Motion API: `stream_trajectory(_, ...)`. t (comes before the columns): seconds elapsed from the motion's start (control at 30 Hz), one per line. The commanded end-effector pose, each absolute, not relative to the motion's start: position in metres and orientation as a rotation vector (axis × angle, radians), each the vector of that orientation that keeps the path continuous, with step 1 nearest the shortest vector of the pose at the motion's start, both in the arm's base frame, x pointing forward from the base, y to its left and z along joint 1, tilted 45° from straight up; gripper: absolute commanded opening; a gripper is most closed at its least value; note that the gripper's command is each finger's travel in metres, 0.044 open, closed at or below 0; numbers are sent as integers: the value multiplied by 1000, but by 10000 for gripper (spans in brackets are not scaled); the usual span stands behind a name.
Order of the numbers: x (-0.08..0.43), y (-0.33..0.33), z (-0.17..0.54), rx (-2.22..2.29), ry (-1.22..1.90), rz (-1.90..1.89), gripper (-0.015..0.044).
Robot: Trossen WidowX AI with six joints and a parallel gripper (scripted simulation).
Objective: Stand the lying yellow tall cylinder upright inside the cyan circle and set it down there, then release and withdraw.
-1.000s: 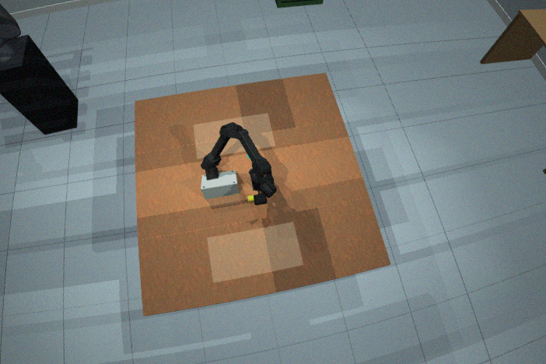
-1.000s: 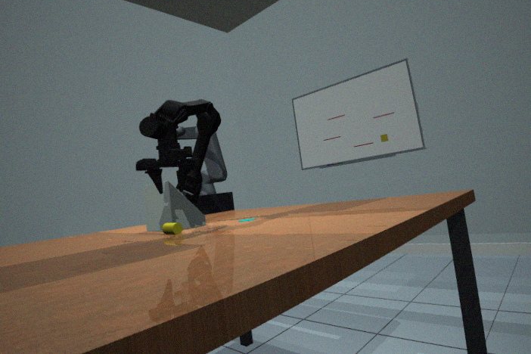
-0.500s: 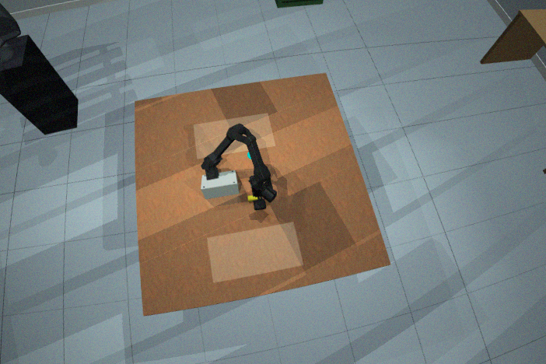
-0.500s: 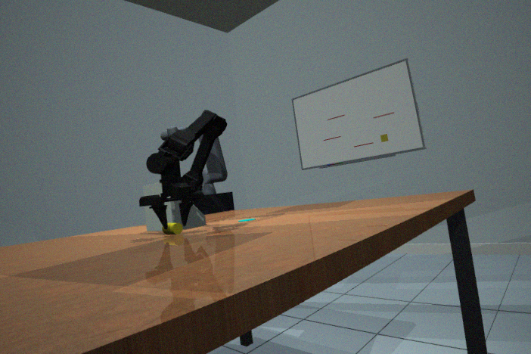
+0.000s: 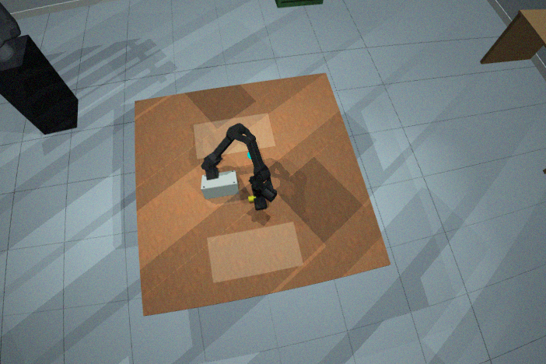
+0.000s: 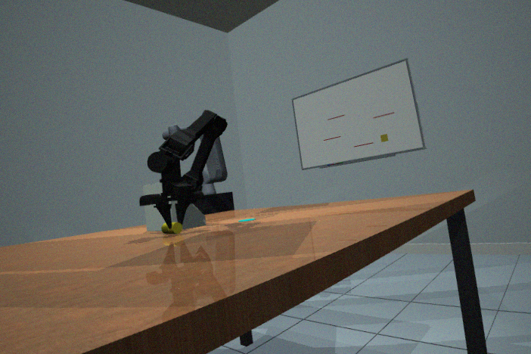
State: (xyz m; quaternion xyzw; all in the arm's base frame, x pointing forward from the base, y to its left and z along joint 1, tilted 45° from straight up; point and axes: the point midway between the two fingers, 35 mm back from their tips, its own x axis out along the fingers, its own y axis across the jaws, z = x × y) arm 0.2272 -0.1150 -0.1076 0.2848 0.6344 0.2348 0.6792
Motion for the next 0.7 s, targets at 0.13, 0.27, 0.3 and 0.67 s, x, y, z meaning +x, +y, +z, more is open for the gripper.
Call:
stream_trajectory(0.13, 232, -128, -97, 612, 1408, 522, 105)
stream_trajectory(0.27, 231, -134, -92, 616, 1412, 521, 105)
stream_trajectory(0.3, 231, -135, -91, 617, 1412, 521, 105)
stream_trajectory(0.67, 229, -149, -77, 630, 1421, 520, 105)
